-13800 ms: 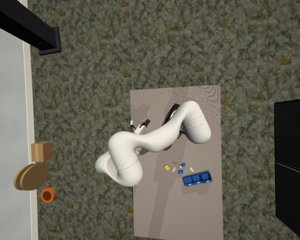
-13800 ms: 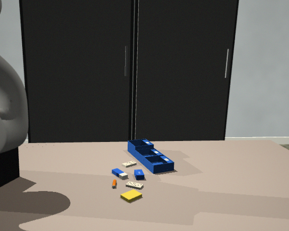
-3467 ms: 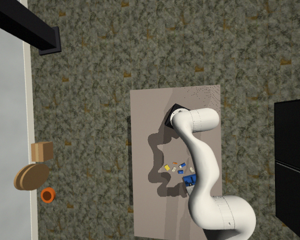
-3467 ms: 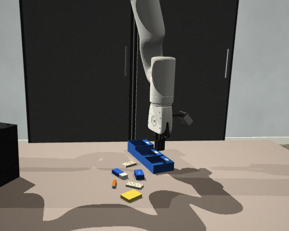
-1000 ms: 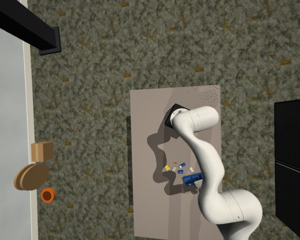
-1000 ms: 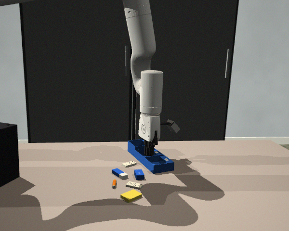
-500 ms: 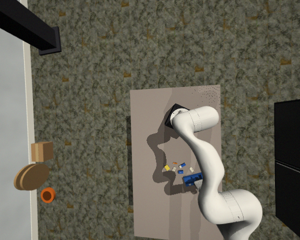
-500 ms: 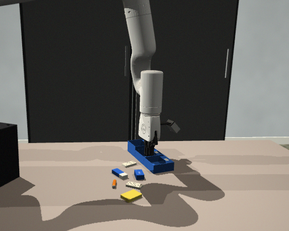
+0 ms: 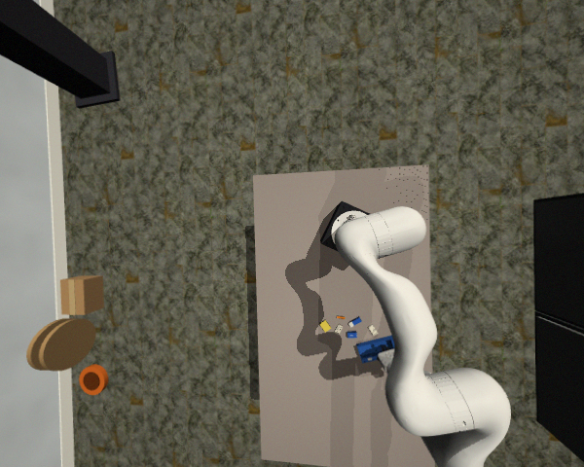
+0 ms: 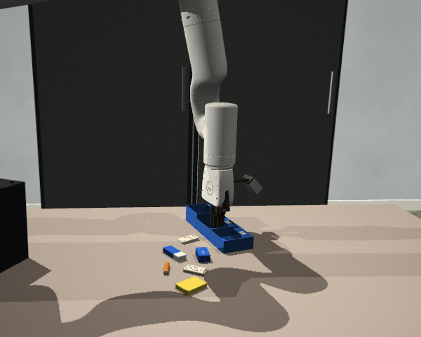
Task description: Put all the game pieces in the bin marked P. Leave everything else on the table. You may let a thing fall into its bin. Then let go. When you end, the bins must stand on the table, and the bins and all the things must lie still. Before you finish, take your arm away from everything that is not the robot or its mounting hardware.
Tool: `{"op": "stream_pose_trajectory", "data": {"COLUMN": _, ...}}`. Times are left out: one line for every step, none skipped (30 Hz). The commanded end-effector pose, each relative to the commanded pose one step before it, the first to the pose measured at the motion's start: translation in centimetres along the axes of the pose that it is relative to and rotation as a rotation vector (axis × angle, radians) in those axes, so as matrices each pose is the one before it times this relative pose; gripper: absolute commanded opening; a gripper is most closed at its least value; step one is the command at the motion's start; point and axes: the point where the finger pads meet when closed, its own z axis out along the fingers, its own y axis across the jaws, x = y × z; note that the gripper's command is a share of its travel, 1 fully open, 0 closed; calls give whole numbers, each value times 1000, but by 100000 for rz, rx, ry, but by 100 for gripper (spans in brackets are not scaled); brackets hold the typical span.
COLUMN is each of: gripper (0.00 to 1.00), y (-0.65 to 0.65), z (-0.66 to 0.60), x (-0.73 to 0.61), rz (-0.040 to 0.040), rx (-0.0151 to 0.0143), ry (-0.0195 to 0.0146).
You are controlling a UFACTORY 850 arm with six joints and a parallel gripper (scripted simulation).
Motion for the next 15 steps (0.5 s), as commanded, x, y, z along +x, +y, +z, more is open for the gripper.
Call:
{"op": "stream_pose_trajectory", "data": {"gripper": 7, "y": 7, "z": -89, "x": 116, "rz": 0, "rx": -13, "ry": 206}}
{"op": "stream_pose_trajectory", "data": {"gripper": 7, "y": 0, "z": 0, "x": 0, "rz": 0, "rx": 0, "ry": 0}}
{"op": "stream_pose_trajectory", "data": {"gripper": 7, "y": 0, "z": 0, "x": 0, "rz": 0, "rx": 0, "ry": 0}}
{"op": "stream_pose_trajectory", "data": {"gripper": 7, "y": 0, "z": 0, "x": 0, "rz": 0, "rx": 0, "ry": 0}}
{"op": "stream_pose_trajectory", "data": {"gripper": 7, "y": 0, "z": 0, "x": 0, "rz": 0, "rx": 0, "ry": 0}}
{"op": "stream_pose_trajectory", "data": {"gripper": 7, "y": 0, "z": -124, "x": 0, "rz": 0, "rx": 2, "ry": -7}}
{"op": "stream_pose_trajectory", "data": {"gripper": 7, "y": 0, "z": -131, "x": 2, "rz": 0, "rx": 1, "ry": 0}}
{"op": "stream_pose_trajectory", "data": {"gripper": 7, "y": 0, "z": -131, "x": 1, "rz": 0, "rx": 1, "ry": 0}}
{"op": "stream_pose_trajectory", "data": {"gripper": 7, "y": -1, "z": -141, "x": -4, "rz": 0, "rx": -2, "ry": 1}}
{"op": "stream_pose_trajectory", "data": {"gripper": 7, "y": 0, "z": -133, "x": 0, "rz": 0, "rx": 0, "ry": 0}}
{"op": "stream_pose_trajectory", "data": {"gripper": 7, "y": 0, "z": -133, "x": 0, "rz": 0, "rx": 0, "ry": 0}}
{"op": "stream_pose_trajectory", "data": {"gripper": 7, "y": 0, "z": -133, "x": 0, "rz": 0, "rx": 0, "ry": 0}}
{"op": "stream_pose_trajectory", "data": {"gripper": 7, "y": 0, "z": -133, "x": 0, "rz": 0, "rx": 0, "ry": 0}}
{"op": "stream_pose_trajectory", "data": {"gripper": 7, "y": 0, "z": -133, "x": 0, "rz": 0, "rx": 0, "ry": 0}}
{"op": "stream_pose_trajectory", "data": {"gripper": 7, "y": 0, "z": -133, "x": 0, "rz": 0, "rx": 0, "ry": 0}}
